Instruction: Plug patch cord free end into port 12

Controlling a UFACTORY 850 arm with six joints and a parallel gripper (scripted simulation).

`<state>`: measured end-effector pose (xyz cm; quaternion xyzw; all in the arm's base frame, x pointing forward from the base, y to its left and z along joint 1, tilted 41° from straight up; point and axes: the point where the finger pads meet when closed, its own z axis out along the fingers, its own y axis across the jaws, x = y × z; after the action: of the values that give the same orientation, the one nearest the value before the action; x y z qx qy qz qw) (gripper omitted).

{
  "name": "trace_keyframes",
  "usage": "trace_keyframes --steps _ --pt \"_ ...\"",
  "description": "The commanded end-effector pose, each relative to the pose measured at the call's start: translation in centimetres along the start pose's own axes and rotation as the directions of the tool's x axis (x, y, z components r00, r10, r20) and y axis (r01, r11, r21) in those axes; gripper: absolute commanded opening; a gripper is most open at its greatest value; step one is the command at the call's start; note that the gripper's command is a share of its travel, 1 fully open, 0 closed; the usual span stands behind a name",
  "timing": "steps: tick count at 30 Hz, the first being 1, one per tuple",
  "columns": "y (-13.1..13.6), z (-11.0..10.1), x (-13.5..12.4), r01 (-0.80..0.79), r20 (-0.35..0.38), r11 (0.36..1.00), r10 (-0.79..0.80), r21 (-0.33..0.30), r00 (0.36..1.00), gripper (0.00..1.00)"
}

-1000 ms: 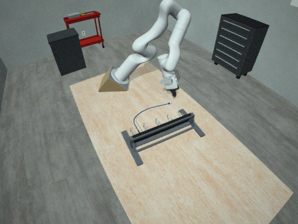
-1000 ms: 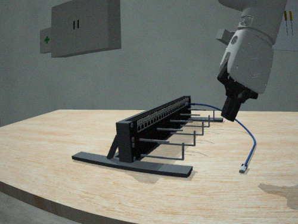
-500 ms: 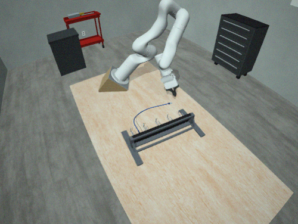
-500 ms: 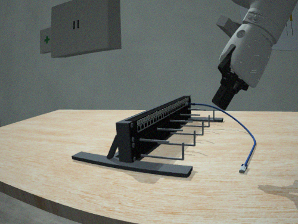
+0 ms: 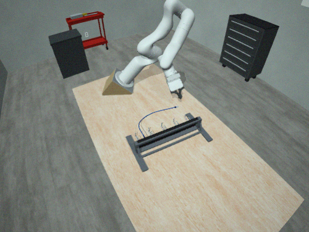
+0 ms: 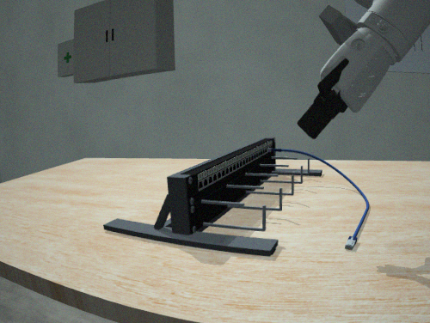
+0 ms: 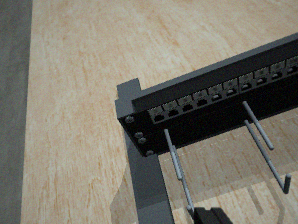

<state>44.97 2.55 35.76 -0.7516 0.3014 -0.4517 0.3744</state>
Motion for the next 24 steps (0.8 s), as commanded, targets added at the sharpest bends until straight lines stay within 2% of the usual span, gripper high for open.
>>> trace_keyframes --steps 1,11,24 --pt "0.5 -0.6 1.4 0.132 -0.103 0.991 -0.132 -0.007 0.986 0.00" --pt "1.6 -2.0 3.5 0.314 -0.202 0.946 -0.325 -0.085 0.924 0.00" --pt "1.8 -2.3 3.9 0.347 -0.218 0.932 -0.362 -0.106 0.906 0.00"
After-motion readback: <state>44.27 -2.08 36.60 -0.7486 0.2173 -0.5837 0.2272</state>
